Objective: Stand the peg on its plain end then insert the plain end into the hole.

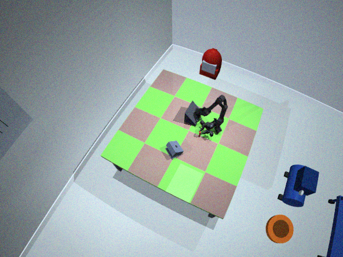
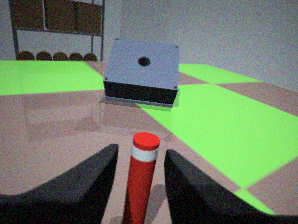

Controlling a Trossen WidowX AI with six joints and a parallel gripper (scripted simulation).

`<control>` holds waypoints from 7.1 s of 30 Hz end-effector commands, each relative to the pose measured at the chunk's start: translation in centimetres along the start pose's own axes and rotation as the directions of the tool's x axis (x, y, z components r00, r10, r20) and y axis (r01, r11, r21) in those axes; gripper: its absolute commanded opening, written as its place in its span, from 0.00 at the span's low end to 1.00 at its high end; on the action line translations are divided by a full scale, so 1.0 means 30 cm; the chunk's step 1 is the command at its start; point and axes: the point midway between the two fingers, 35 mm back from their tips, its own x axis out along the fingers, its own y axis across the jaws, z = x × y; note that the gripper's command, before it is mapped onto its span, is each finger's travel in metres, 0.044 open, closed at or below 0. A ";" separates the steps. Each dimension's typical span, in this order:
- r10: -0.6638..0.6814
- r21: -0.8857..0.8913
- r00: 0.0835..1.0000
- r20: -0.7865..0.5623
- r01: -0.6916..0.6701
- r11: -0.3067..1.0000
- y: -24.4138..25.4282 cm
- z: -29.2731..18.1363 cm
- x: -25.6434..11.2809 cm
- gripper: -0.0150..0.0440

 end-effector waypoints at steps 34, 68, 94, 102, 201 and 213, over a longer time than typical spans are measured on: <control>0.000 -0.001 1.000 0.000 0.000 1.000 0.000 0.000 0.000 1.00; -0.080 -0.137 0.992 -0.101 0.066 0.988 0.000 0.492 -0.030 1.00; -0.402 -0.469 0.625 -0.669 0.065 0.881 -0.078 0.300 0.025 1.00; -0.366 -0.405 0.433 -0.824 0.004 0.914 -0.074 0.267 0.032 1.00; -0.021 -0.006 0.115 -0.993 0.132 0.991 0.004 0.023 0.101 0.29; -0.026 -0.010 0.119 -0.993 0.134 0.991 0.004 0.111 0.102 0.25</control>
